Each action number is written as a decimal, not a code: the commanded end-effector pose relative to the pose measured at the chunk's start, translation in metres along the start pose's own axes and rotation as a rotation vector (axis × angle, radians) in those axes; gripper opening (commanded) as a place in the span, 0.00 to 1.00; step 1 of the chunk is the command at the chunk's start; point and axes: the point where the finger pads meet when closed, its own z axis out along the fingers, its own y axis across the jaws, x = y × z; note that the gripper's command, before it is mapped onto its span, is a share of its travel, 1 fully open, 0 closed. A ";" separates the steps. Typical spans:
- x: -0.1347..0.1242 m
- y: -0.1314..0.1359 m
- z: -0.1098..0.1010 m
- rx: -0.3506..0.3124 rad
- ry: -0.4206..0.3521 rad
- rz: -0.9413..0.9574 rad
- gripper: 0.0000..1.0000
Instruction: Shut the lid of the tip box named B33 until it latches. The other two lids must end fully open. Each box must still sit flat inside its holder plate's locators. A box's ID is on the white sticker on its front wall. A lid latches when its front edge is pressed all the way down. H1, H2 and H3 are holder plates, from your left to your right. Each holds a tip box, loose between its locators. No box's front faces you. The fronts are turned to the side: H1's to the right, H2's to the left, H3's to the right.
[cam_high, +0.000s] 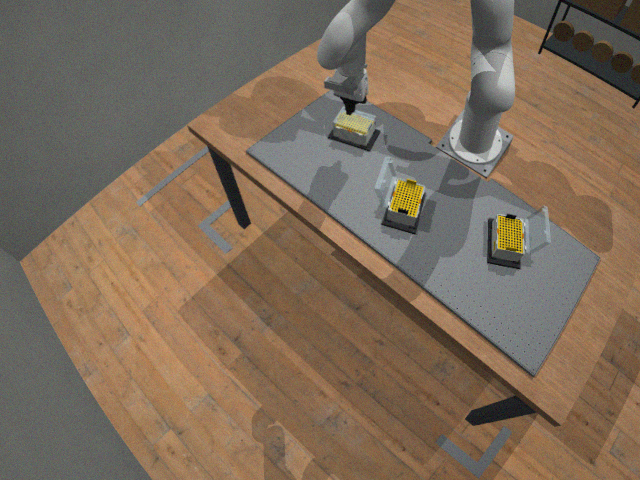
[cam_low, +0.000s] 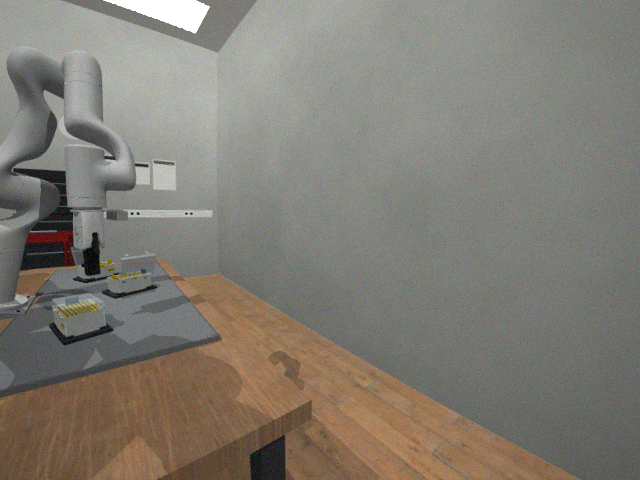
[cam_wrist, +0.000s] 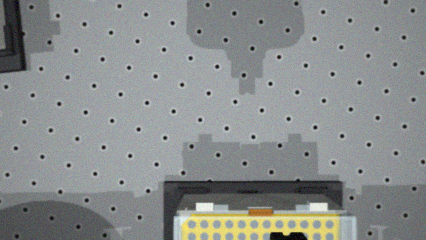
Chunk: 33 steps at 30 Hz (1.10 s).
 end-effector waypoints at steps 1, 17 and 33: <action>0.000 0.001 -0.009 -0.002 0.000 0.000 0.00; 0.000 0.001 -0.037 -0.002 0.000 0.000 0.00; 0.000 0.001 -0.052 -0.002 0.000 0.000 0.00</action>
